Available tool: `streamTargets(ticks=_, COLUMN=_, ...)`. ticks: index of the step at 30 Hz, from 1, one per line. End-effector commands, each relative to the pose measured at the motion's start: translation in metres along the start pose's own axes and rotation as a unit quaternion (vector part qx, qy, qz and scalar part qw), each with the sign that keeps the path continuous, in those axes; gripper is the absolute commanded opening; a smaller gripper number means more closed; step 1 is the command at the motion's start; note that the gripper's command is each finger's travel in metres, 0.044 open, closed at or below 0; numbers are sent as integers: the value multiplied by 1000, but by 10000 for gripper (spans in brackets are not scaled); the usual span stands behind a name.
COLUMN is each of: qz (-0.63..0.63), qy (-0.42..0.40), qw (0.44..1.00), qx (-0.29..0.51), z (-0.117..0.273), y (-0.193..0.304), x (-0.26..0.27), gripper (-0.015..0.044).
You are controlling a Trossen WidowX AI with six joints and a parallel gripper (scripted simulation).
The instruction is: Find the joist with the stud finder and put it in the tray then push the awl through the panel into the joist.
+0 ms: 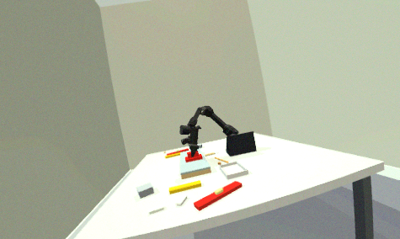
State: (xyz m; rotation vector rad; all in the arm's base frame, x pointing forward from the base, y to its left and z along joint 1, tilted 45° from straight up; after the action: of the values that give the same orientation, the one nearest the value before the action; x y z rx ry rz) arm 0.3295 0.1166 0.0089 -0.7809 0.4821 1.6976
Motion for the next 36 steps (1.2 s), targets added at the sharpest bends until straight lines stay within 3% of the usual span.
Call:
streamTargets(ticks=1, qz=-1, qy=-4, qw=1000, qx=0, z=0, y=-2, x=8, gripper=0)
streamTargets(ticks=36, qz=-2, qy=-6, qw=1000, qx=0, z=1, y=-7, x=61, gripper=0)
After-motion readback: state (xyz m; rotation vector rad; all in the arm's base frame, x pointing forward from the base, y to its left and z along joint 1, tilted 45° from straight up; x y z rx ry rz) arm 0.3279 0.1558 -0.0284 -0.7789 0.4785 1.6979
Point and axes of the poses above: the point midway between the two fingers, 35 mm back from their tips, its own z axis back along the fingers, its own x axis across the jaws, y = z × x, the point moved 9 cm from there along z, back along the fingers, and after that the axes turned 6 degrees about z, right-handed, at the moved point
